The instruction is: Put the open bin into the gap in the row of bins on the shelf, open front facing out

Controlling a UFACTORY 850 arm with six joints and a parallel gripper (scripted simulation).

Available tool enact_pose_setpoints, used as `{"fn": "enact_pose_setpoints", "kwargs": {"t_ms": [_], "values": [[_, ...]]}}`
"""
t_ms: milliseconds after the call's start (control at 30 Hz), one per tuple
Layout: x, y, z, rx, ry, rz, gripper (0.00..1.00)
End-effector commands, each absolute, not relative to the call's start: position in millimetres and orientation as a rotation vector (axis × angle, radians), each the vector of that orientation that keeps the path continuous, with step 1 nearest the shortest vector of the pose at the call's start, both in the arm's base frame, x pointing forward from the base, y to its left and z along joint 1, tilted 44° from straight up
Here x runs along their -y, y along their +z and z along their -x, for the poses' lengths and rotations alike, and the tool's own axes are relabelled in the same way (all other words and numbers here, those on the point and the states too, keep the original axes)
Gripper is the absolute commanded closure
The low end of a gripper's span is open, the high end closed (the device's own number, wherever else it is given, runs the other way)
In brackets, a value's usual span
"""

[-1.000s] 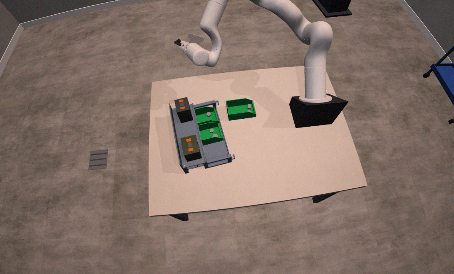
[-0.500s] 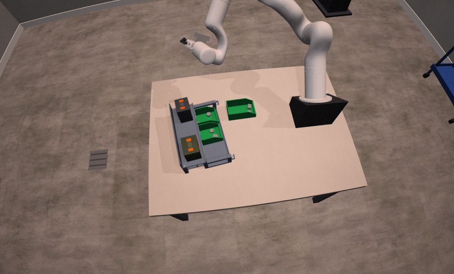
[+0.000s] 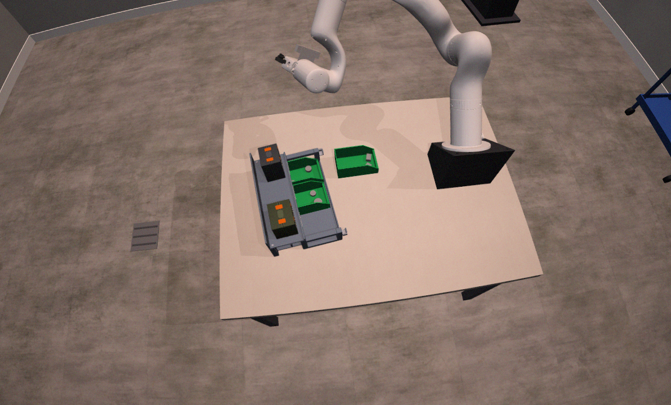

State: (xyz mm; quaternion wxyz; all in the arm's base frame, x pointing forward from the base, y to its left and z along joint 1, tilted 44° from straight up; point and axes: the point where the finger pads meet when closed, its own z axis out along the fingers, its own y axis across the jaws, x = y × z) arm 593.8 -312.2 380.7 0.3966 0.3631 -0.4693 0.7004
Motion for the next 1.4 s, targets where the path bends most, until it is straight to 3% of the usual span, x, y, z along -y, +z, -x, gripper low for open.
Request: {"fn": "enact_pose_setpoints", "kwargs": {"t_ms": [0, 433, 600, 1367], "values": [[309, 386, -557, 1.189, 1.776, -0.919, 0.0], [308, 387, -546, 1.189, 1.776, -0.919, 0.0], [304, 391, -501, 1.189, 1.776, -0.919, 0.0], [305, 390, -510, 1.189, 1.776, -0.919, 0.0]]}}
